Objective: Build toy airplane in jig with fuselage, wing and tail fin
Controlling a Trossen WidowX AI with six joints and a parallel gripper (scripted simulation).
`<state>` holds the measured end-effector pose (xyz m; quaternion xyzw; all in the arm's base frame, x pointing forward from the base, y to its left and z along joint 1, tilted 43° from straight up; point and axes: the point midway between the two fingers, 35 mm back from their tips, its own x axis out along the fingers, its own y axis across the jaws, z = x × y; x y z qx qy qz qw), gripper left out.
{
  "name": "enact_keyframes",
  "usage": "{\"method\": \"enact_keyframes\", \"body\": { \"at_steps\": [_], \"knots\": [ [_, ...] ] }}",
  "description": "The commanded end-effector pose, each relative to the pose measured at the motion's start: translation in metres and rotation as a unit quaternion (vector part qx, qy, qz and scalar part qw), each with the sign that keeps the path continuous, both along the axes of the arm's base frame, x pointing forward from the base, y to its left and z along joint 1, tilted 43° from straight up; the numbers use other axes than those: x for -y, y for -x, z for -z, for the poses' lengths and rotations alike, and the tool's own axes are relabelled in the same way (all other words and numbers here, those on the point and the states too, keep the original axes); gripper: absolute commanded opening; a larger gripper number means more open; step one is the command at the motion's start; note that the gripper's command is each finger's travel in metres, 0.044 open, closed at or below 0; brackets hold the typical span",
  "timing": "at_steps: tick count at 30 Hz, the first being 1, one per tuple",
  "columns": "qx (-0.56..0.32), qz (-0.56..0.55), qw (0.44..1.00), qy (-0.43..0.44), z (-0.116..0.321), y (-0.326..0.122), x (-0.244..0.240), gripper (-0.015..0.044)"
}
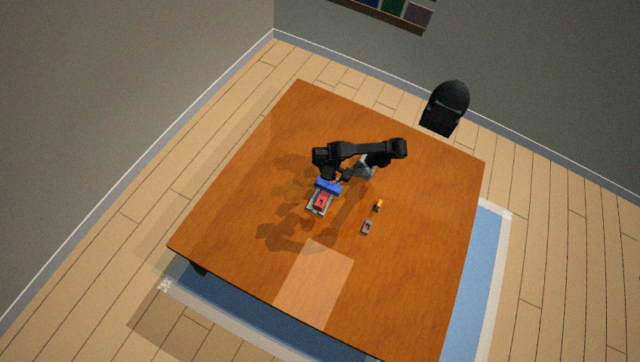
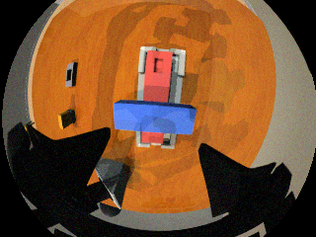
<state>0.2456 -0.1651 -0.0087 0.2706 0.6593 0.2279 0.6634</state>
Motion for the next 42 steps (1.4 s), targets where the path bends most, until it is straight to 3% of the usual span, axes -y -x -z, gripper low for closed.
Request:
{"method": "enact_keyframes", "body": {
  "at_steps": [1, 4, 12, 22, 28, 33, 42],
  "knots": [
    [0.011, -0.017, 1.000, -0.001, 0.001, 0.001, 0.000, 0.0440],
    [0.010, -0.016, 1.000, 0.001, -0.007, -0.002, -0.006, 0.0440],
    [0.008, -0.013, 1.000, 0.008, -0.096, -0.006, -0.091, 0.0440],
    [0.008, -0.016, 1.000, -0.007, -0.170, 0.048, -0.197, 0.0440],
    [0.008, -0.017, 1.000, -0.009, -0.171, 0.054, -0.204, 0.0440],
    [0.009, -0.017, 1.000, -0.010, -0.134, 0.053, -0.240, 0.0440],
    [0.009, -0.017, 1.000, -0.011, -0.121, 0.053, -0.252, 0.0440]
  ]
}}
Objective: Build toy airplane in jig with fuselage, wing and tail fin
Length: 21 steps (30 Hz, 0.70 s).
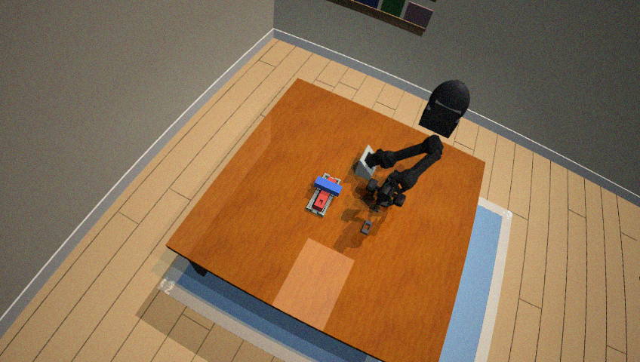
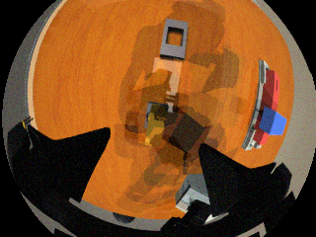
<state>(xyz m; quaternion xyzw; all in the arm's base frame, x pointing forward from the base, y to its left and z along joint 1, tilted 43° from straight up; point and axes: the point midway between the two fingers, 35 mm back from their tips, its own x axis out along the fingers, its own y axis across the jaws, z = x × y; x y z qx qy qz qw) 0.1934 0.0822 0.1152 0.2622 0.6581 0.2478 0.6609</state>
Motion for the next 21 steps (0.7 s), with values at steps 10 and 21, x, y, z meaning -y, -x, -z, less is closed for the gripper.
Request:
{"method": "enact_keyframes", "body": {
  "at_steps": [10, 21],
  "knots": [
    [0.003, 0.002, 1.000, -0.001, 0.013, -0.001, -0.013, 0.0440],
    [0.003, 0.002, 1.000, -0.001, 0.026, -0.001, -0.025, 0.0440]
  ]
}}
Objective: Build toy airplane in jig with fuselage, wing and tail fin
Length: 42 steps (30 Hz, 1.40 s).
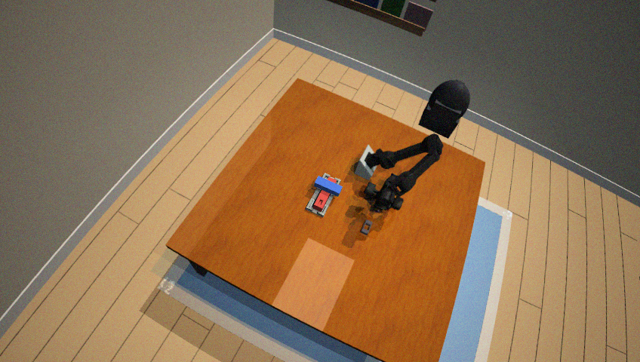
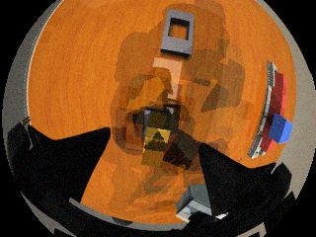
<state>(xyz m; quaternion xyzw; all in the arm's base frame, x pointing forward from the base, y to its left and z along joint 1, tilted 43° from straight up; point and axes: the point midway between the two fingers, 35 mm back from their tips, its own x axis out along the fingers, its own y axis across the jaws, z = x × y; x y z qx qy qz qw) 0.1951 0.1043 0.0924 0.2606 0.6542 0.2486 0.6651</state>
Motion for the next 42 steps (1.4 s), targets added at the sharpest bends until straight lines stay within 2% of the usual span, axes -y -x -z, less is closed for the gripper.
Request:
{"method": "enact_keyframes", "body": {
  "at_steps": [1, 15, 29, 36, 37, 42],
  "knots": [
    [-0.003, 0.002, 1.000, -0.002, 0.004, 0.000, -0.004, 0.0440],
    [-0.003, 0.002, 1.000, -0.004, 0.018, 0.002, -0.018, 0.0440],
    [-0.003, 0.002, 1.000, -0.004, 0.018, 0.002, -0.018, 0.0072],
    [-0.003, 0.002, 1.000, -0.004, 0.018, 0.002, -0.018, 0.0026],
    [-0.003, 0.002, 1.000, -0.004, 0.018, 0.002, -0.018, 0.0000],
    [0.011, 0.008, 1.000, 0.001, 0.011, -0.006, -0.015, 0.0000]
  ]
}}
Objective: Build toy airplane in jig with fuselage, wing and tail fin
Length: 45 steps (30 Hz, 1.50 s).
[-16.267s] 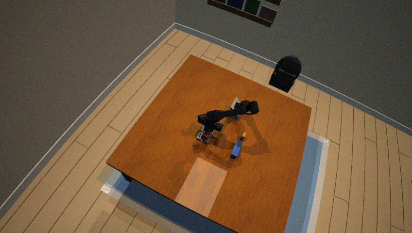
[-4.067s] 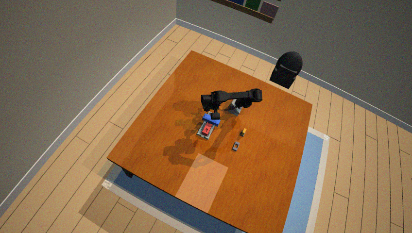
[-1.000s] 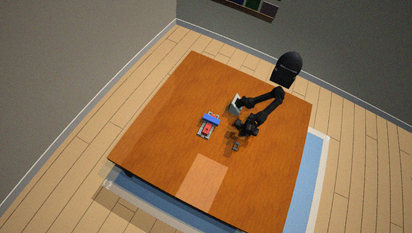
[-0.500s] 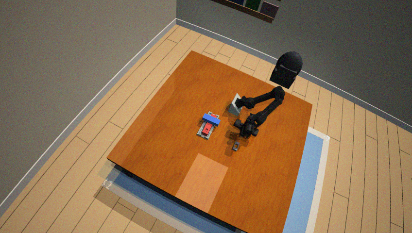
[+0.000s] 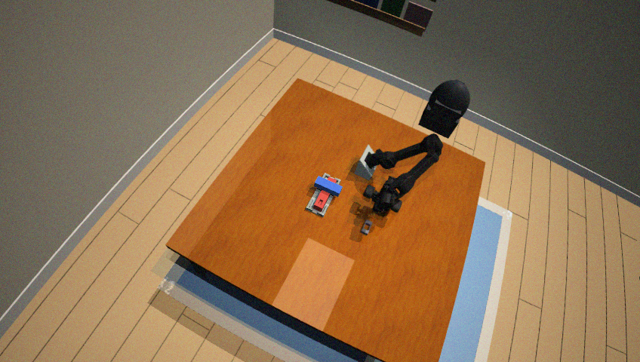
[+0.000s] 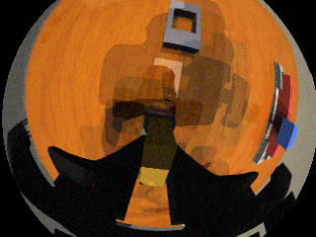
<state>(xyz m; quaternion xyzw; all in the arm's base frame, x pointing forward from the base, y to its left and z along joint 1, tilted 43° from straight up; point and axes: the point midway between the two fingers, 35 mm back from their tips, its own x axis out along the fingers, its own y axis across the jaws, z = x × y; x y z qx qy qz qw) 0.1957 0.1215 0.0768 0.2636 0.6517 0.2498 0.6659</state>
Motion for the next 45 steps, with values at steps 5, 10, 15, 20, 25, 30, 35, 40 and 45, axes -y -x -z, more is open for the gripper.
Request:
{"method": "enact_keyframes", "body": {
  "at_steps": [5, 10, 15, 20, 25, 30, 35, 40, 45],
  "knots": [
    [0.025, 0.012, 1.000, 0.011, -0.014, -0.014, 0.006, 0.0000],
    [0.019, 0.017, 1.000, 0.015, -0.021, -0.015, 0.016, 0.0000],
    [0.013, 0.021, 1.000, 0.019, -0.028, -0.015, 0.027, 0.0000],
    [0.009, 0.017, 1.000, 0.021, -0.037, -0.014, 0.039, 0.0000],
    [0.005, 0.014, 1.000, 0.022, -0.047, -0.012, 0.050, 0.0000],
    [0.001, 0.010, 1.000, 0.020, -0.057, -0.009, 0.061, 0.0000],
    [-0.002, 0.006, 1.000, 0.016, -0.068, -0.006, 0.071, 0.0000],
    [-0.005, 0.003, 1.000, 0.011, -0.080, -0.001, 0.080, 0.0000],
    [-0.006, 0.000, 1.000, 0.003, -0.092, 0.004, 0.088, 0.0000]
  ]
}}
